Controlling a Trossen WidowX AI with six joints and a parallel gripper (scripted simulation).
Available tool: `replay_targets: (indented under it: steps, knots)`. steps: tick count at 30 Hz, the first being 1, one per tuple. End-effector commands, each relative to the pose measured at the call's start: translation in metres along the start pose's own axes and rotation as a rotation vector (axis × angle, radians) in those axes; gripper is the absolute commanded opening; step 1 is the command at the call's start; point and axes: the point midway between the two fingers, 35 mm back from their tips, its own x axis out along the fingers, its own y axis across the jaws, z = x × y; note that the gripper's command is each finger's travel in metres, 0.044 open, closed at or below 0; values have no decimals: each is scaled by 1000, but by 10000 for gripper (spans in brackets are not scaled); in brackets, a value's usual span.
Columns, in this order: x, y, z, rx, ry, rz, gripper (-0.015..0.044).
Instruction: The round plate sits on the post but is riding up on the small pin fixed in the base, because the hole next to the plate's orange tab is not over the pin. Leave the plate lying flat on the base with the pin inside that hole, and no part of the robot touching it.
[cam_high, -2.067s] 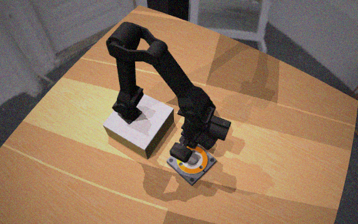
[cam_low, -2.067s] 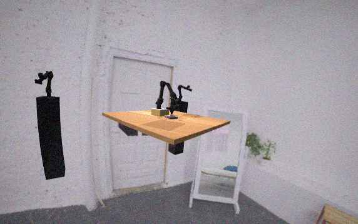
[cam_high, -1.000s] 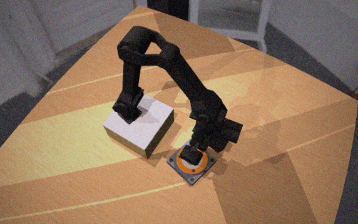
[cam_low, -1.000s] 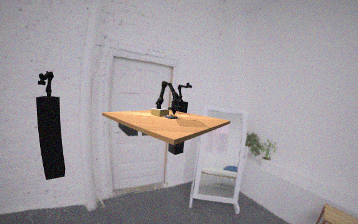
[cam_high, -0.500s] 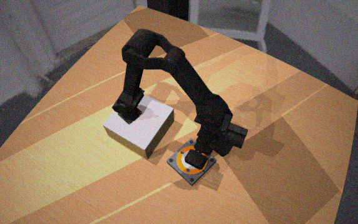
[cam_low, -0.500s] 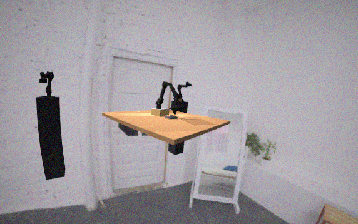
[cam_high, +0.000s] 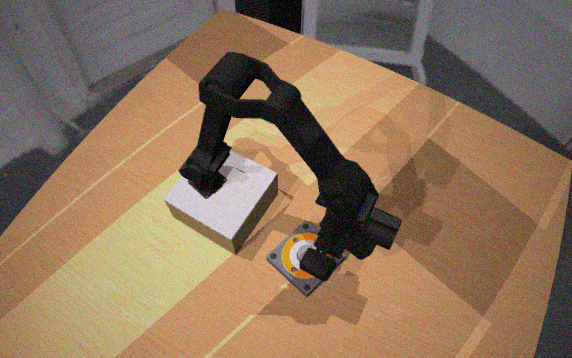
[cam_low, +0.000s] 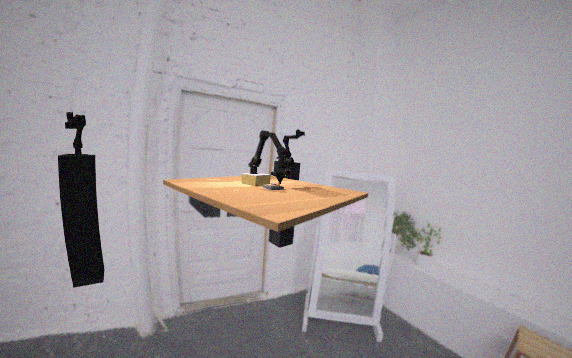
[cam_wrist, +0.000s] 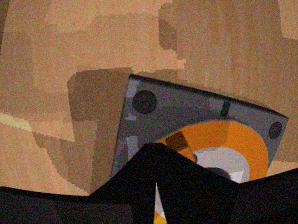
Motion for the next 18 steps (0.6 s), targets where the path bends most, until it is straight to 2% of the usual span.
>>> replay_targets:
  steps: [1,18]
  knots:
    - [-2,-5,5,-1,-4,-4,0]
    - [-2,-24,12,-1,-5,-5,0]
